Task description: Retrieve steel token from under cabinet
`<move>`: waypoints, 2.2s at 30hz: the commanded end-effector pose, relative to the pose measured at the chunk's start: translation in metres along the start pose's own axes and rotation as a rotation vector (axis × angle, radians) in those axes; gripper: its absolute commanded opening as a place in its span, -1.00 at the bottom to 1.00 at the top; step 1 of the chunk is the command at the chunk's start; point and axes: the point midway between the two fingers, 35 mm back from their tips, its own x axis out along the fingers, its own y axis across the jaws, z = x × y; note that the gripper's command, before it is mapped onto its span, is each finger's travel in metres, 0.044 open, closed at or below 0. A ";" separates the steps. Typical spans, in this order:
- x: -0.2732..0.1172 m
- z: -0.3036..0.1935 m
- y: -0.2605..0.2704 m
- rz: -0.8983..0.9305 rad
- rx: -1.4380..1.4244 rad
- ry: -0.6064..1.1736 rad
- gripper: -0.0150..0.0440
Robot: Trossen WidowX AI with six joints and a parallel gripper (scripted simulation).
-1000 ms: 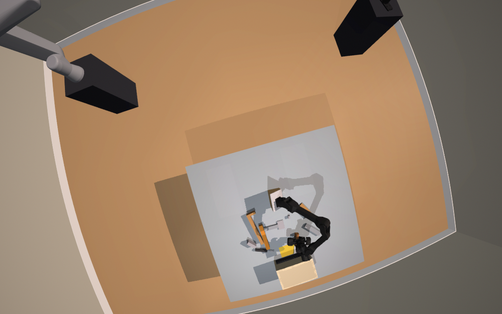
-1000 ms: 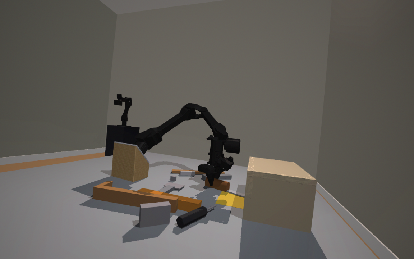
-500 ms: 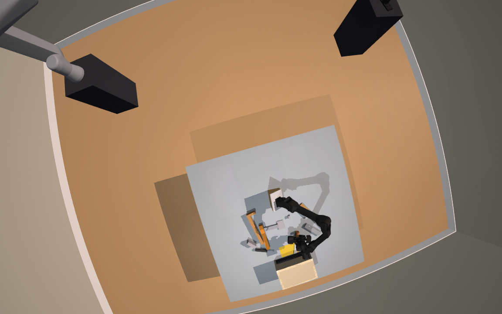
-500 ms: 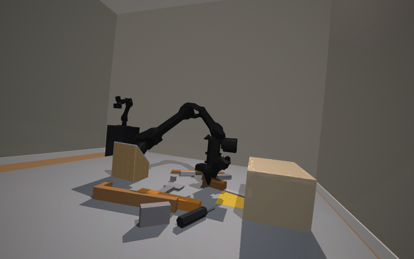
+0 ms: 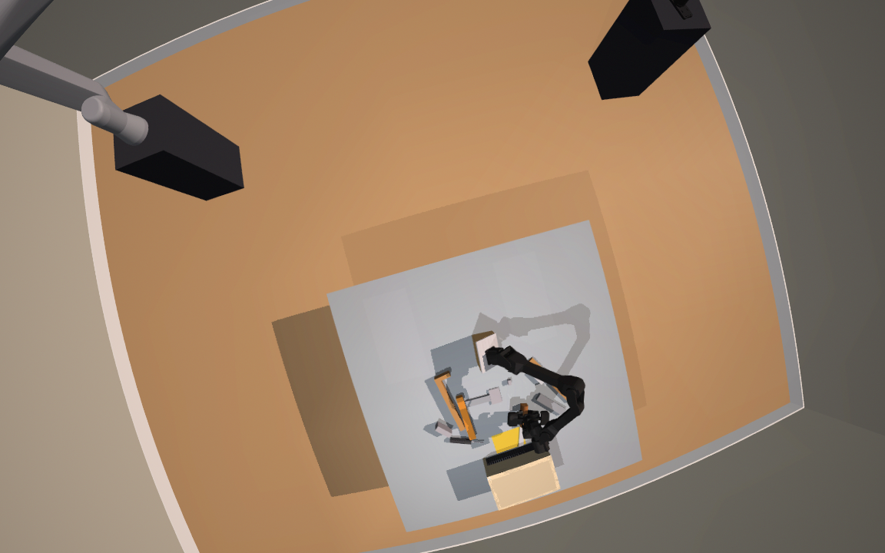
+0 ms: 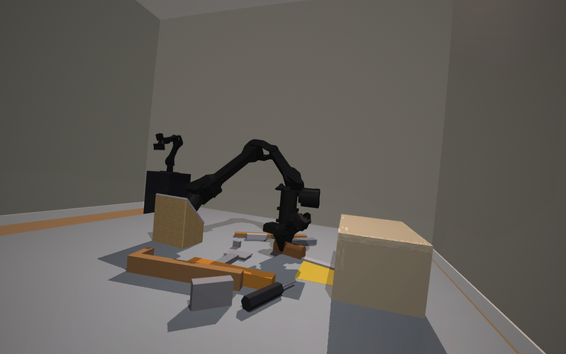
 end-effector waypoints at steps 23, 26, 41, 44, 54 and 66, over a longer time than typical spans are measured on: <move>0.001 -0.032 0.002 -0.001 0.009 0.005 -0.49; 0.001 -0.035 0.002 -0.001 0.009 0.005 -0.49; 0.001 -0.054 0.004 -0.001 0.010 0.006 -0.49; 0.001 -0.058 0.004 -0.001 0.010 0.006 -0.49; 0.001 -0.070 0.005 -0.001 0.010 0.006 -0.49; 0.001 -0.085 0.007 -0.001 0.011 0.007 -0.49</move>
